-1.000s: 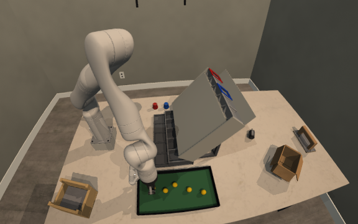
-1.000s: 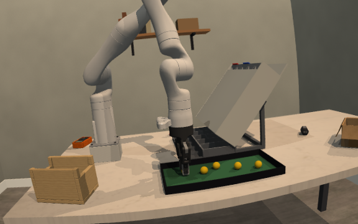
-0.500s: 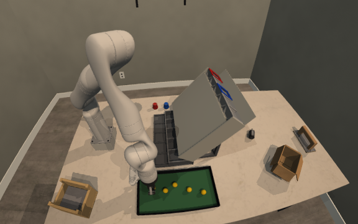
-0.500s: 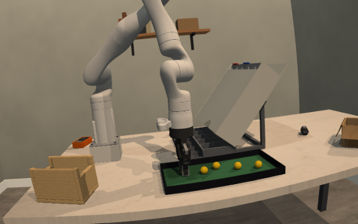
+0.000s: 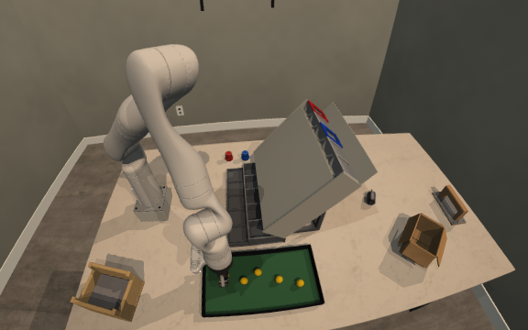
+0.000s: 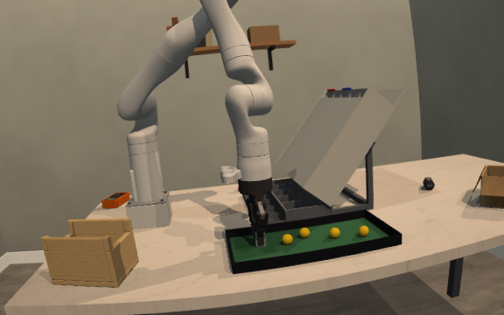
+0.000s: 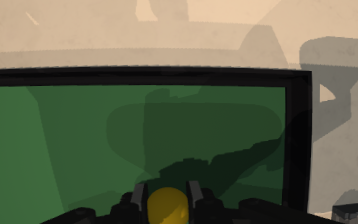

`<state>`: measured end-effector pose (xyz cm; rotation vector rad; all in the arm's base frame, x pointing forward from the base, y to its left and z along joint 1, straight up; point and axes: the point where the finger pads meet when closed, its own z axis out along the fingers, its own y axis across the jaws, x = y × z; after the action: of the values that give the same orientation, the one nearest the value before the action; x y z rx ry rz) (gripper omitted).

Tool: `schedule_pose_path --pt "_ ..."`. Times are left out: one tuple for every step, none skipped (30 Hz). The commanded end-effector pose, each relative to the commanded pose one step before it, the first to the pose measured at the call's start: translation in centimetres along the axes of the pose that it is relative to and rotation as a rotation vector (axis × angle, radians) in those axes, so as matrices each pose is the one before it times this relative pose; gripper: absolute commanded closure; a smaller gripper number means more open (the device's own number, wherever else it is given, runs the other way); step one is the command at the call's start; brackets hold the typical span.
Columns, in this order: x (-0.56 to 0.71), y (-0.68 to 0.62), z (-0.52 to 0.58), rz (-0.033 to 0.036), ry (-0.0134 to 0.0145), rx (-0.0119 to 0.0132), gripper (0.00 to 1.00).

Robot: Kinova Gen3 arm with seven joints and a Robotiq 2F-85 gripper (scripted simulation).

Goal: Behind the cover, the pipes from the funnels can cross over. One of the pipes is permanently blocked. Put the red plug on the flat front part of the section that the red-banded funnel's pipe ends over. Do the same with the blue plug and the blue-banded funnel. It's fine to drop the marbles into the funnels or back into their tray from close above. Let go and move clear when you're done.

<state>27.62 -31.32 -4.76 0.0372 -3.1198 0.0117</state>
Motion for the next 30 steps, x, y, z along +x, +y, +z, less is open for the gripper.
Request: schedule_pose_path --pt "-0.033 -0.035 -0.045 0.00002 -0.00093 0.00092 1.0" --pt "0.0 0.0 0.0 0.0 0.0 0.0 1.0" --pt "0.0 0.0 0.0 0.0 0.0 0.0 1.0" --pt "0.0 0.0 0.0 0.0 0.0 0.0 1.0" --pt "0.0 0.0 0.0 0.0 0.0 0.0 1.0" --pt "0.0 0.0 0.0 0.0 0.0 0.0 1.0" --pt "0.0 0.0 0.0 0.0 0.0 0.0 1.0" --pt "-0.007 -0.006 -0.011 0.00002 -0.00023 0.00017 1.0" --pt "0.0 0.0 0.0 0.0 0.0 0.0 1.0" --pt "0.0 0.0 0.0 0.0 0.0 0.0 1.0" --pt "0.0 0.0 0.0 0.0 0.0 0.0 1.0" --pt "0.0 0.0 0.0 0.0 0.0 0.0 1.0" --pt "0.0 0.0 0.0 0.0 0.0 0.0 1.0" --pt "0.0 0.0 0.0 0.0 0.0 0.0 1.0" --pt "0.0 0.0 0.0 0.0 0.0 0.0 1.0" --pt "0.0 0.0 0.0 0.0 0.0 0.0 1.0" --pt "0.0 0.0 0.0 0.0 0.0 0.0 1.0" --pt "0.0 0.0 0.0 0.0 0.0 0.0 1.0" --pt "0.0 0.0 0.0 0.0 0.0 0.0 1.0" --pt "0.0 0.0 0.0 0.0 0.0 0.0 1.0" --pt "0.0 0.0 0.0 0.0 0.0 0.0 1.0" --pt "0.0 0.0 0.0 0.0 0.0 0.0 1.0" --pt "0.0 0.0 0.0 0.0 0.0 0.0 1.0" --pt "0.0 0.0 0.0 0.0 0.0 0.0 1.0" --pt "0.035 -0.139 -7.0 0.0 -0.00002 0.00002 1.0" --pt "0.0 -0.001 -0.087 0.0 0.0 0.0 1.0" --pt "0.052 0.022 -0.426 0.0 0.0 0.0 1.0" --pt "0.101 0.01 -0.805 0.0 0.0 0.0 1.0" --pt "0.103 -0.015 -1.076 0.0 0.0 0.0 1.0" --pt "0.053 -0.035 -1.235 0.0 0.0 0.0 1.0"
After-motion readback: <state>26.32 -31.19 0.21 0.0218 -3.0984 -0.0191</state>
